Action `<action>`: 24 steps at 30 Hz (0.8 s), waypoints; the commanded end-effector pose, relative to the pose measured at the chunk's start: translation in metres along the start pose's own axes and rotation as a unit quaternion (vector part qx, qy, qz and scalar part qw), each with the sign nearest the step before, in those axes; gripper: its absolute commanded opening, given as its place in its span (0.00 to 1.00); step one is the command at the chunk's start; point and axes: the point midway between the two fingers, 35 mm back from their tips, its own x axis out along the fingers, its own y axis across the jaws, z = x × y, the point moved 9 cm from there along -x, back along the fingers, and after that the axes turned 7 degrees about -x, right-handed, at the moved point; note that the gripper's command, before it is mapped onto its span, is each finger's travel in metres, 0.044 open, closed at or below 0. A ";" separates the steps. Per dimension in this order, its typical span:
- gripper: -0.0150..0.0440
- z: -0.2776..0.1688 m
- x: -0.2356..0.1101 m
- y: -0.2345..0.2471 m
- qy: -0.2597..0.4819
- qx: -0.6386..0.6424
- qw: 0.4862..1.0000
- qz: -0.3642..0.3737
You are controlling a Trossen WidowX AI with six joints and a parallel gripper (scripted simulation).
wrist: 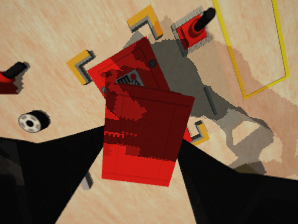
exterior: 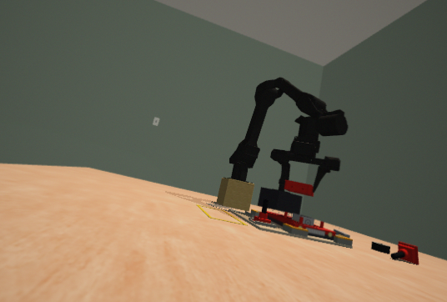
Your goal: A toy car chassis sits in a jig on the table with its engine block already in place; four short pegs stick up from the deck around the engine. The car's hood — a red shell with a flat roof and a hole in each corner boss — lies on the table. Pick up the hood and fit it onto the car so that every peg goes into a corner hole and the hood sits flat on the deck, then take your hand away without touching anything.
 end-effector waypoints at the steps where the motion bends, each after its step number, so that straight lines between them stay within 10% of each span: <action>1: 0.25 0.006 -0.001 0.004 0.001 -0.048 0.999 0.002; 24: 0.25 0.038 0.000 0.020 -0.001 -0.312 0.950 0.003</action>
